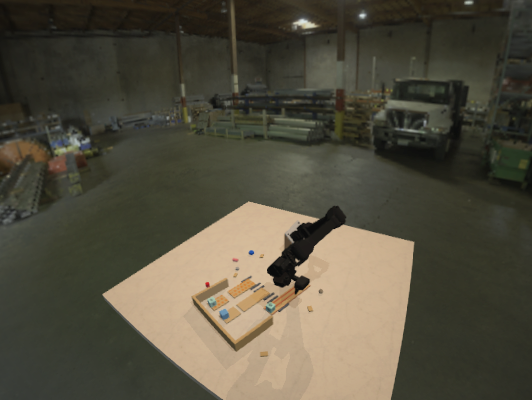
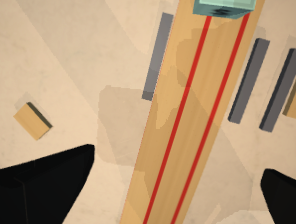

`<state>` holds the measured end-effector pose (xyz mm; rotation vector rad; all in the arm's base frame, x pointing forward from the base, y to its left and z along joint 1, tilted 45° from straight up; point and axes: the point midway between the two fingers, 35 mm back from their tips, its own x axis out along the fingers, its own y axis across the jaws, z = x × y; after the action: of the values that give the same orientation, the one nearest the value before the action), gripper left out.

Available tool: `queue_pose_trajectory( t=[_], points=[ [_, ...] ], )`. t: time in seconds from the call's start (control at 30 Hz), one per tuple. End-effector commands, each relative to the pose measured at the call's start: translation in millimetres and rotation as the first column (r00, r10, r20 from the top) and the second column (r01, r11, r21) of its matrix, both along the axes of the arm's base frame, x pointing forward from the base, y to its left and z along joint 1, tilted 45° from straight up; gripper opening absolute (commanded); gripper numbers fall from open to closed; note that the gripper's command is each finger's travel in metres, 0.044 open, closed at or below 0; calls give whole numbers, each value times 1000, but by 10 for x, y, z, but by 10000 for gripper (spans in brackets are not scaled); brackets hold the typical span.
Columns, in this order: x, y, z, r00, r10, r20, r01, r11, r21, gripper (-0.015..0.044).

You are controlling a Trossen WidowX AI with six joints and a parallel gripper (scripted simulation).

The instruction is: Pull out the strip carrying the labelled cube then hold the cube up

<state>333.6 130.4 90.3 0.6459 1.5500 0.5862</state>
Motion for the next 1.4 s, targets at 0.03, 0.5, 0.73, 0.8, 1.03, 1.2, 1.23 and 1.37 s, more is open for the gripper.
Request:
queue_pose_trajectory(
  t=[0.03,0.5,0.73,0.8,1.03,1.2,1.23,1.37],
  points=[
    [185,-30,-32,1000,3,-6,-3,1000,2,440],
    [691,-116,-75,1000,3,-3,-3,1000,2,440],
    [934,-149,-134,1000,3,-1,-3,1000,2,440],
    [977,-146,-143,1000,3,-1,-3,1000,2,440],
    [983,-95,-191,1000,3,-1,-3,1000,2,282],
    [982,-38,-250,1000,3,-1,-3,1000,2,250],
    [982,-26,-261,1000,3,-1,-3,1000,2,250],
    [980,20,-307,1000,3,-1,-3,1000,2,250]
  ],
)
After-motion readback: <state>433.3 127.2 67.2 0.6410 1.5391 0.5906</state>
